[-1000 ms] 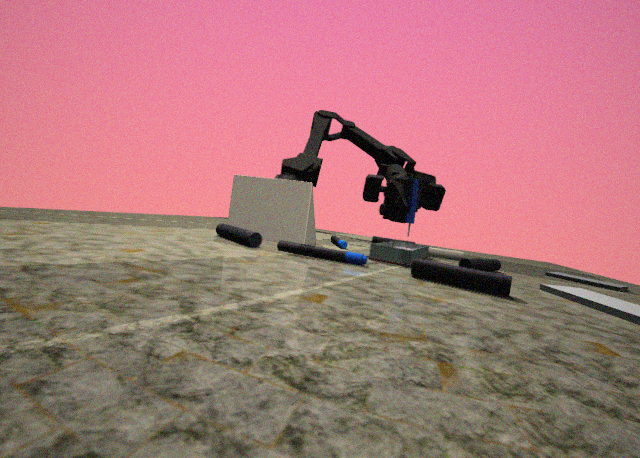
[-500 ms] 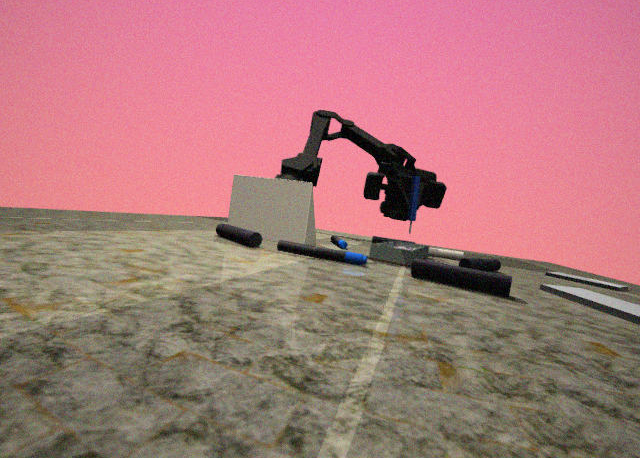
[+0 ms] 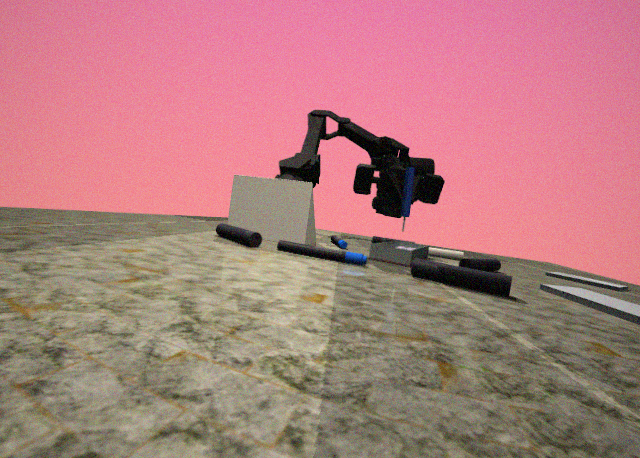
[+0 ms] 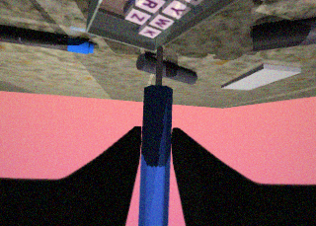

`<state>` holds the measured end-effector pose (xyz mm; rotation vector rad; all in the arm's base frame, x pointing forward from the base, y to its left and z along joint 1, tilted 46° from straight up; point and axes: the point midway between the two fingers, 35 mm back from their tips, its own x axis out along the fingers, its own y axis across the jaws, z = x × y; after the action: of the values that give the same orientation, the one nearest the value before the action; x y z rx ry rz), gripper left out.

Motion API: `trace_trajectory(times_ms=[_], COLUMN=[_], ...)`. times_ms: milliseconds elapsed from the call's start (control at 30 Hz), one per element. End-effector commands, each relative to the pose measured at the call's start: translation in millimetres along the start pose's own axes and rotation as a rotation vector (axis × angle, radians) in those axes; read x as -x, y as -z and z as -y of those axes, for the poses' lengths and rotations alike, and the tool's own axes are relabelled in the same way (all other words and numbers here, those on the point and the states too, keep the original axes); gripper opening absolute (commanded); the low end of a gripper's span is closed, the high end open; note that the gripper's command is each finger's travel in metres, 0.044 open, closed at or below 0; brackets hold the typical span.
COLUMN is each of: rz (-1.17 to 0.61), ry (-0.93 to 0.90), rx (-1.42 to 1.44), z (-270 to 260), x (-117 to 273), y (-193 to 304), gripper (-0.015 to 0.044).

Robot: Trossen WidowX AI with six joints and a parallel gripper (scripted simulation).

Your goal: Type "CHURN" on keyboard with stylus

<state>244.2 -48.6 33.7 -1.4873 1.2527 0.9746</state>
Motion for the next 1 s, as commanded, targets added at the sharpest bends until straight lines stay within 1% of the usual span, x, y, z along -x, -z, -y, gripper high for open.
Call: trace_trajectory(times_ms=[0,300,500,600,967], rz=[0.004,0.005,0.005,0.006,0.006], ry=[-0.002,-0.003,-0.003,-0.003,-0.003], rx=[0.007,0.006,0.006,0.006,0.006], z=[-10.5,-9.8,-9.8,-9.1,-9.0], x=[-10.1,-20.0,-20.4,-21.0,-21.1], y=[4.3,-12.1,-12.7,-15.0,-15.4], gripper=[0.0,0.0,0.0,0.0079,0.0081])
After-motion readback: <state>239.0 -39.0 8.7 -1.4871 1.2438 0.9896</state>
